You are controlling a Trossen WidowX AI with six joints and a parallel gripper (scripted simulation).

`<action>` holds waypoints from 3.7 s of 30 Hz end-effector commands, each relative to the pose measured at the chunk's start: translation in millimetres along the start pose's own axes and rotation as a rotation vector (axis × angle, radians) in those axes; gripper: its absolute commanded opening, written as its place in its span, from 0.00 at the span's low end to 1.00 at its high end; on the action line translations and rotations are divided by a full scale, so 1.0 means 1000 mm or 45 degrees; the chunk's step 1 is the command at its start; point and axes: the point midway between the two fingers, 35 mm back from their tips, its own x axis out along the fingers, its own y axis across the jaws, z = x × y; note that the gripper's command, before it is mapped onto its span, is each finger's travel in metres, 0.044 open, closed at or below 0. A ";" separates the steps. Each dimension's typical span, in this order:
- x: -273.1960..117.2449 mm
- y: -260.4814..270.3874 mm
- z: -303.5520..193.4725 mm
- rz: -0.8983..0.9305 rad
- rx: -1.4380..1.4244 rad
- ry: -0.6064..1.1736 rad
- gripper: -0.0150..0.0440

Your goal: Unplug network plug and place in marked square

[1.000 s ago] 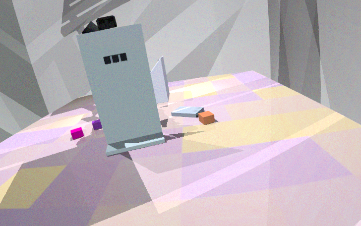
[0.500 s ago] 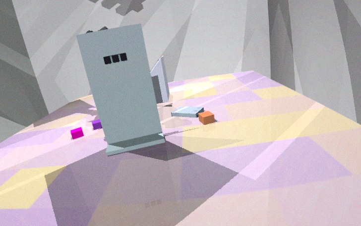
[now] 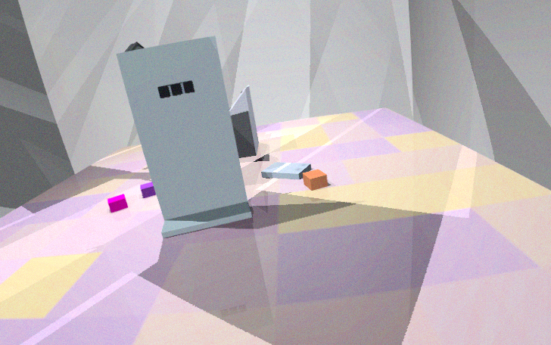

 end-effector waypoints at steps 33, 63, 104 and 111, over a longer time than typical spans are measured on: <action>0.015 -0.039 0.015 -0.107 0.026 -0.215 0.25; 0.030 -0.050 0.015 -0.114 0.020 -0.212 0.25; 0.043 -0.065 0.022 -0.110 0.006 -0.221 0.25; 0.045 -0.068 0.024 -0.108 0.002 -0.224 0.25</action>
